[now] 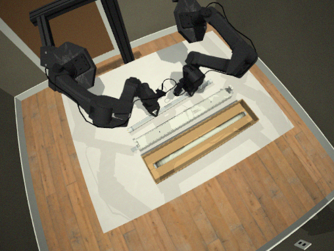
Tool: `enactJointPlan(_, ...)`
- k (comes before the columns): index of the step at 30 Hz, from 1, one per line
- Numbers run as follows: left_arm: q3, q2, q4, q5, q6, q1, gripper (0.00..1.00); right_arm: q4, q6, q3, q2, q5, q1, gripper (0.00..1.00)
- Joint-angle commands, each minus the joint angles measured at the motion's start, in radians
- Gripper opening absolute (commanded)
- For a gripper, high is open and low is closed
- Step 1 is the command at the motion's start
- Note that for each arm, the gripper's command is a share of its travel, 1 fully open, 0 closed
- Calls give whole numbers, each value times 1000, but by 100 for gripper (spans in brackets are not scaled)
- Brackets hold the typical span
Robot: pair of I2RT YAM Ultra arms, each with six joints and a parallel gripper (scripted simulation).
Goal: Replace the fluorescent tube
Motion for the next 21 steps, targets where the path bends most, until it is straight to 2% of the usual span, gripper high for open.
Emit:
enactJointPlan(1,-7,-6,15,21,12,-22,49,28,-36,30,32,-39,-12,49)
enactJointPlan(6,-10,-11,-4,19,7,-26,49,-9,-27,36,45,-32,8,49)
enactJointPlan(7,-11,-11,3,20,10,-26,11,-8,-28,38,43,-33,12,49)
enactJointPlan(21,-11,-11,1,20,7,-26,11,-9,-25,21,27,-33,12,49)
